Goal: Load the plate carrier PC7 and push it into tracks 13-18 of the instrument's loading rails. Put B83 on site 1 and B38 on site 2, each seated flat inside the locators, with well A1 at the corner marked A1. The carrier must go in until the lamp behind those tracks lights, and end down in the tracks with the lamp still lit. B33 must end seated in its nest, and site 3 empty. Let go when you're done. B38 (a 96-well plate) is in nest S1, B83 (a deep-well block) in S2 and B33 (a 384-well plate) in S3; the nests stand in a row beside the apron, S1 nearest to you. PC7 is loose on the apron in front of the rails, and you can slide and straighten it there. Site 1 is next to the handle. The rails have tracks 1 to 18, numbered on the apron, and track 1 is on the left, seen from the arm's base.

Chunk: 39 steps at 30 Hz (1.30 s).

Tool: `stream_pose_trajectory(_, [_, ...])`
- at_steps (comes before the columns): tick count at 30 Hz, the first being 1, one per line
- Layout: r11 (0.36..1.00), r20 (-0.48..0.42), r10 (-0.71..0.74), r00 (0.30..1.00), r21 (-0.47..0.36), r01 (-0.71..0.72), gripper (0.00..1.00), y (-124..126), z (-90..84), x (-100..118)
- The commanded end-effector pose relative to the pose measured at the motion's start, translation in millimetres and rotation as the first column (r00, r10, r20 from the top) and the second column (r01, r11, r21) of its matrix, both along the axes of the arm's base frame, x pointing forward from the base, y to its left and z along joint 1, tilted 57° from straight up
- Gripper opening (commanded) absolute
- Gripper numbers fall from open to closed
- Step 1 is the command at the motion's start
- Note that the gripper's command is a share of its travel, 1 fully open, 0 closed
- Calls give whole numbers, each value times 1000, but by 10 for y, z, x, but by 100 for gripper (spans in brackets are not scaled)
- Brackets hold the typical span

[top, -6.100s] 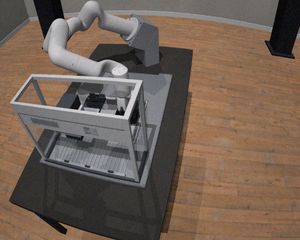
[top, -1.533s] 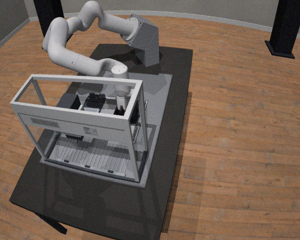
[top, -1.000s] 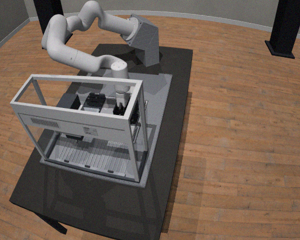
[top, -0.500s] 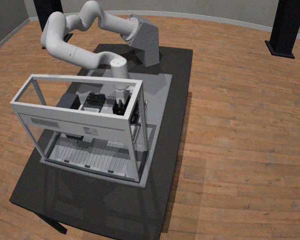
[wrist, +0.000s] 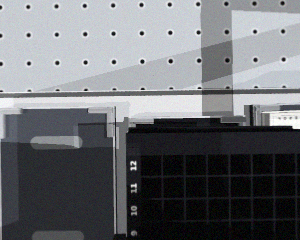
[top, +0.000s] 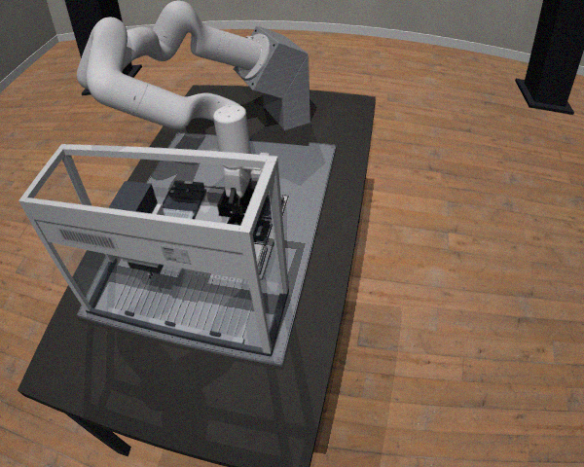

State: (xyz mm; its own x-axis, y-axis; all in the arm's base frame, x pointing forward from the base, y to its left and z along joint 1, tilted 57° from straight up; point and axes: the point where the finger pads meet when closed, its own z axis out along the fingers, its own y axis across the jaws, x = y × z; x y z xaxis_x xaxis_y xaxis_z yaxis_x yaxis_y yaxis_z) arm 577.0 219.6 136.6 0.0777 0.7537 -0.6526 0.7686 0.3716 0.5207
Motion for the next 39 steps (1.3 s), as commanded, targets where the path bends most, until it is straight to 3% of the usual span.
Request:
stream_pose_trajectory(1, [1000,1,1,1000,1,-1,0,37,36,-36])
stream_pose_trajectory(22, [1000,1,1,1000,1,-1,0,207,208,-235])
stream_pose_trajectory(34, [1000,1,1,1000,1,-1,0,207,208,-235])
stream_pose_trajectory(39, [1000,-15,16,1000,-17,-16,0,-2,318,-317])
